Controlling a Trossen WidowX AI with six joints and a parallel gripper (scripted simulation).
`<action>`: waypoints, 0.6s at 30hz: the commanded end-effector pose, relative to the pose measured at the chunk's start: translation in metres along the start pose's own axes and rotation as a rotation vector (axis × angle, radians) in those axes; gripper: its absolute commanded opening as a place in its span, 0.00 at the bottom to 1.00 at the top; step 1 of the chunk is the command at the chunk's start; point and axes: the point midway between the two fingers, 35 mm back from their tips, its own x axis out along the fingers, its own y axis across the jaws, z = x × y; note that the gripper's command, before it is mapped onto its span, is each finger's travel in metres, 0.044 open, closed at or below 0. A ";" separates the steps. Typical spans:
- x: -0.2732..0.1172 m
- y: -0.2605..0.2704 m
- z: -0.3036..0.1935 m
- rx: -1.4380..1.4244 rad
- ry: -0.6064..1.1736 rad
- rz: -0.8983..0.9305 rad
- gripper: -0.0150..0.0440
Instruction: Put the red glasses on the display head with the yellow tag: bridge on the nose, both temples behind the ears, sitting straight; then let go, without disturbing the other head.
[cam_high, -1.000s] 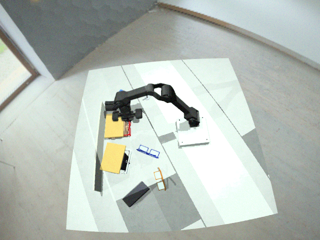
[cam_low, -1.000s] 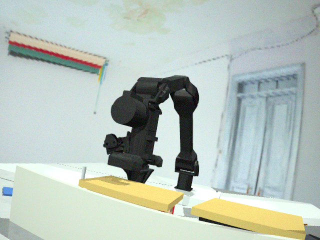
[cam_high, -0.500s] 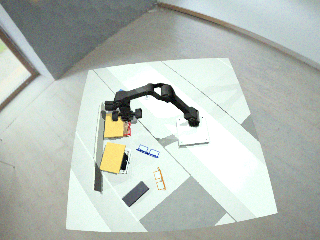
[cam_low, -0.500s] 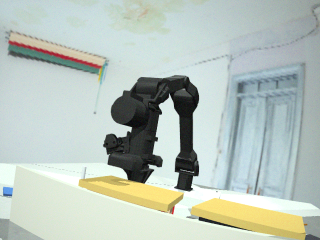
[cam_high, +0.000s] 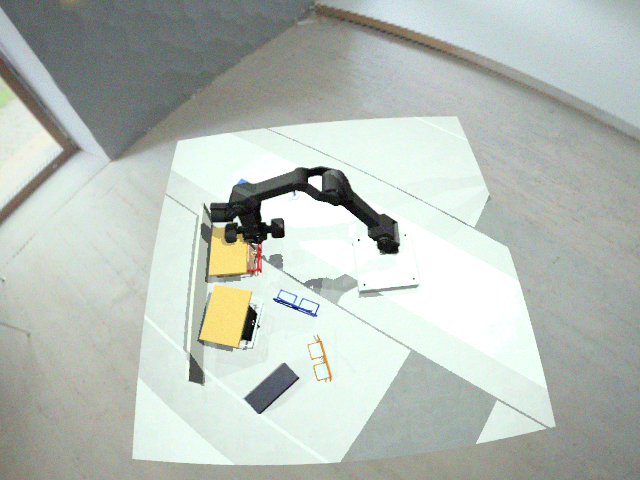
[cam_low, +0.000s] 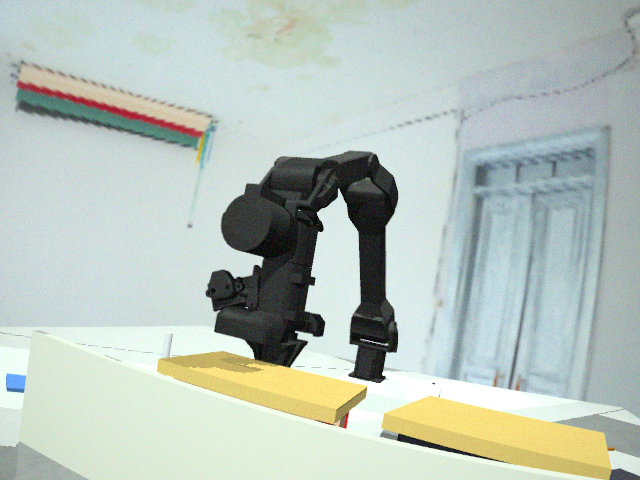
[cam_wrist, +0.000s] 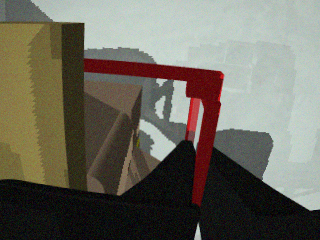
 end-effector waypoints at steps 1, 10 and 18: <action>0.002 0.000 -0.001 0.004 0.006 -0.001 0.25; 0.001 0.000 0.000 0.000 0.000 -0.001 0.44; -0.020 0.000 0.000 0.002 -0.007 -0.001 0.44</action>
